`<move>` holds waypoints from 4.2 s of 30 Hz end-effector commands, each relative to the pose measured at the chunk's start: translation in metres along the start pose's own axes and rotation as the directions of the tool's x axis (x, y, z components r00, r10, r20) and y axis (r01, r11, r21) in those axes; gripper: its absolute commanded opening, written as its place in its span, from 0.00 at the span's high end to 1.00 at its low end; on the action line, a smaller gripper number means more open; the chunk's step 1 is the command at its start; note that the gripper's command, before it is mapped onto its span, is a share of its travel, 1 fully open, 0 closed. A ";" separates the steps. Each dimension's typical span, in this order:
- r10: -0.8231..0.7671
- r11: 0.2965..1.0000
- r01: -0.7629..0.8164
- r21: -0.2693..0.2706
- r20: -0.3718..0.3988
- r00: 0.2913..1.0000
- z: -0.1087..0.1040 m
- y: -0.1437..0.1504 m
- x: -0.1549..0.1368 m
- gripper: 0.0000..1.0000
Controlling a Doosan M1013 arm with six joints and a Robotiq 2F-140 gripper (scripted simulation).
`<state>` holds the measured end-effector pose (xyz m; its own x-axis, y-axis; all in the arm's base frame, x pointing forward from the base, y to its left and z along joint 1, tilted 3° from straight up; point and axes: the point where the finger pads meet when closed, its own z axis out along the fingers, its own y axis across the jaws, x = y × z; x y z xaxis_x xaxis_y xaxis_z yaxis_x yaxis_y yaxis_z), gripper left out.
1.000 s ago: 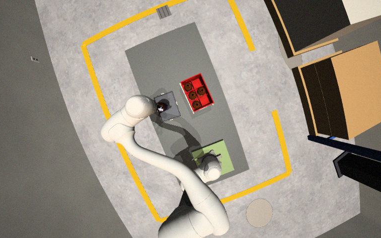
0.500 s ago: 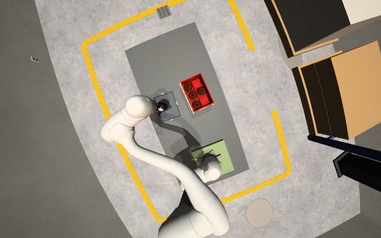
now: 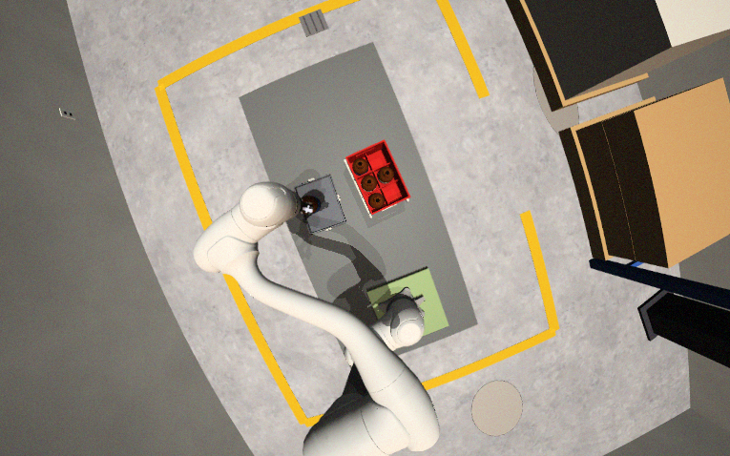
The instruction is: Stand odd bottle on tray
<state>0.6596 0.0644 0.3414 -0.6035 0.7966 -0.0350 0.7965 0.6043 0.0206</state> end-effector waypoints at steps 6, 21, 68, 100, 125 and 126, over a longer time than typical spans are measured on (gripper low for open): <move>0.002 1.000 -0.002 -0.003 0.004 1.000 0.002 0.001 -0.002 1.00; 0.002 1.000 -0.002 -0.003 0.004 1.000 0.004 0.001 -0.003 1.00; 0.002 1.000 -0.002 -0.003 0.004 1.000 0.005 0.001 -0.003 1.00; 0.002 1.000 -0.002 -0.003 0.004 1.000 0.054 0.001 -0.003 1.00; 0.002 1.000 -0.002 -0.003 0.004 1.000 0.117 0.001 -0.004 1.00; 0.002 1.000 -0.002 -0.003 0.004 1.000 0.120 0.001 -0.004 1.00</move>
<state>0.6648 0.0624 0.2347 -0.6033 0.7966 -0.0377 0.7964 0.6043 0.0251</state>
